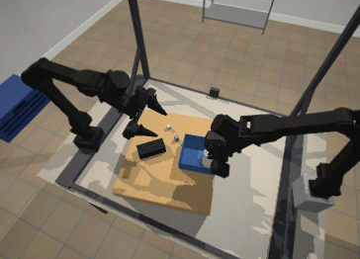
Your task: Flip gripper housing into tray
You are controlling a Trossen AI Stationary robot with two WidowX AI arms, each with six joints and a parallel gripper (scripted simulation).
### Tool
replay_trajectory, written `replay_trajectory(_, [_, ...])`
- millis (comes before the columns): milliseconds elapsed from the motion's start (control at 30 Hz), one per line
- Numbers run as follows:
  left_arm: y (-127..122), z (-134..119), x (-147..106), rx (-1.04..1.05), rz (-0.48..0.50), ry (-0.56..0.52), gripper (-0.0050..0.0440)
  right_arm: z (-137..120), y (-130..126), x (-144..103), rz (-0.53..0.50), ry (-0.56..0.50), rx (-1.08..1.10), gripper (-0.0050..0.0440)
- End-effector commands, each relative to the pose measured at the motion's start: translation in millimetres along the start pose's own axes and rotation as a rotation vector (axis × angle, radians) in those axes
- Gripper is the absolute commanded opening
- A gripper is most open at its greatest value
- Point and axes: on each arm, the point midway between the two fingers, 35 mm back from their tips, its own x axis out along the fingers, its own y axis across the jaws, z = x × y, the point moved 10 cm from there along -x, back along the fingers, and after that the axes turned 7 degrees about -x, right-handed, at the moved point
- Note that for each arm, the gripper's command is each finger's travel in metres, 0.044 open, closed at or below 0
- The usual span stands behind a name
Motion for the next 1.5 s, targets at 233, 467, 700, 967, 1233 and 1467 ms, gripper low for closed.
replay_trajectory(233, [-16, -2, 4, 0.181, 0.082, -0.186, 0.0198, 6, -1, -7, -0.007, -0.025, -0.003, 0.0436])
replay_trajectory(467, [-29, -15, 8, 0.331, 0.185, -0.325, 0.0198, 6, -1, -7, -0.007, -0.025, -0.003, 0.0436])
replay_trajectory(700, [-40, -28, 8, 0.434, 0.279, -0.451, 0.0198, 6, -1, -7, -0.007, -0.025, -0.003, 0.0436])
replay_trajectory(967, [-51, -46, 7, 0.538, 0.376, -0.557, 0.0198, 6, -1, -7, -0.007, -0.025, -0.003, 0.0436])
replay_trajectory(1233, [-63, -70, 3, 0.635, 0.473, -0.655, 0.0198, 6, -1, -7, -0.007, -0.025, -0.003, 0.0436])
replay_trajectory(1467, [-73, -98, 2, 0.745, 0.535, -0.695, 0.0198, 6, -1, -7, -0.007, -0.025, -0.003, 0.0436])
